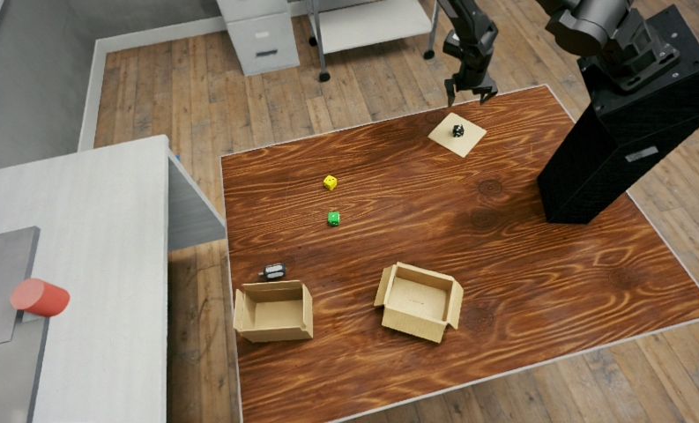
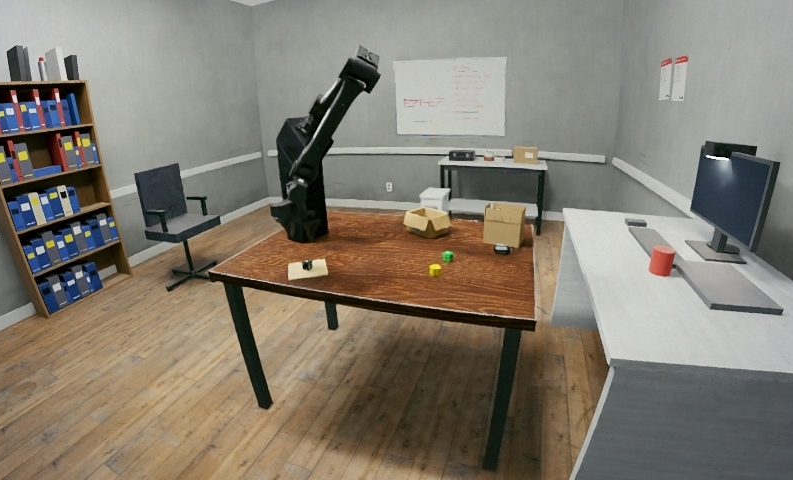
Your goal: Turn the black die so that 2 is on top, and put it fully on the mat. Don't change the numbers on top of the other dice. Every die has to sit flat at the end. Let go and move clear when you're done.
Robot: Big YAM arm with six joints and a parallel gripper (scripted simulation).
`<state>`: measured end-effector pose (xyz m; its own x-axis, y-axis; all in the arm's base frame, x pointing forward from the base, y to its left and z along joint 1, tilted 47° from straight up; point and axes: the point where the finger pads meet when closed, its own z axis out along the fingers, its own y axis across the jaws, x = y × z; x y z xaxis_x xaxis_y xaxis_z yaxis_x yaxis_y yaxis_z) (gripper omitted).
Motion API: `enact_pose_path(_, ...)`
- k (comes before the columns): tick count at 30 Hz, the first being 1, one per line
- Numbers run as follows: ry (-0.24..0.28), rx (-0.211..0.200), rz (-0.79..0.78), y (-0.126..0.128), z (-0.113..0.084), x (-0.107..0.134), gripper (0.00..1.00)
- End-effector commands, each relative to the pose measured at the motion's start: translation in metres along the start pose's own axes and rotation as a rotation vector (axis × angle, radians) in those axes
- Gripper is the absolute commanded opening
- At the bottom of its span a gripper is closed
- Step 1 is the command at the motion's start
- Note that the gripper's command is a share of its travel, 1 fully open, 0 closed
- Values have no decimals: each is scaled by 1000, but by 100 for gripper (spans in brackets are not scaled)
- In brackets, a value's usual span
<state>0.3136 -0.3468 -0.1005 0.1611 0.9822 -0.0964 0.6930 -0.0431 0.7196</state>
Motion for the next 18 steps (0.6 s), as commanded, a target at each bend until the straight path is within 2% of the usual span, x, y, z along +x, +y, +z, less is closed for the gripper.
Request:
enact_pose_path(1,5,5,-16,0,-6,3,100)
enact_pose_path(4,6,5,-19,0,-4,5,100)
enact_pose_path(9,7,-2,-72,2,25,13,100)
enact_pose_path(12,14,6,-77,-3,28,21,100)
enact_pose_path(13,25,17,-67,-10,25,28,45)
enact_pose_path(14,-11,6,-54,-7,16,11,45)
enact_pose_path(16,-31,-17,-70,6,18,-1,45)
enact_pose_path(18,-31,-17,-70,6,18,-1,45)
